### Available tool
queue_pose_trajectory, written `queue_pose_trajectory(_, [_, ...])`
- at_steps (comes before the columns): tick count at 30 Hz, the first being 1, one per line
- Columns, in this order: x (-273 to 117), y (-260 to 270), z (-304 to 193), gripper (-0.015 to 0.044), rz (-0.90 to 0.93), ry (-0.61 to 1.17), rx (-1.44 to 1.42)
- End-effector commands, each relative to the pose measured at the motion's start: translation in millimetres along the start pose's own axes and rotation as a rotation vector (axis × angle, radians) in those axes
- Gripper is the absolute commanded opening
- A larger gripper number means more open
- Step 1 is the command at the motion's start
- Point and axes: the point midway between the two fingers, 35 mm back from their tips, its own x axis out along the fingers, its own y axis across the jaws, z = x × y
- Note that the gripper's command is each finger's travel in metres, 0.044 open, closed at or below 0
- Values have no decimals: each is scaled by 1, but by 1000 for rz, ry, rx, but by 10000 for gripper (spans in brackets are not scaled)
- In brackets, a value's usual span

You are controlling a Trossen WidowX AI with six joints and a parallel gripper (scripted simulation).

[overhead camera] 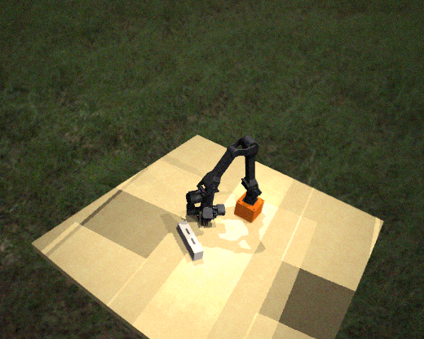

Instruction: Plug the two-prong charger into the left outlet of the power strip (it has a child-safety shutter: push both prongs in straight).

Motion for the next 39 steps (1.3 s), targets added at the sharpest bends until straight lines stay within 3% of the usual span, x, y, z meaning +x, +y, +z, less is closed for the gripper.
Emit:
queue_pose_trajectory(1, [0,0,0,151,-1,0,0])
queue_pose_trajectory(8, [0,0,0,105,-1,0,0])
queue_pose_trajectory(12, [-7,-1,0,0,0,0,0])
queue_pose_trajectory(25, [-52,5,-7,0,5,6,0])
queue_pose_trajectory(39, [-52,6,4,0,8,0,101])
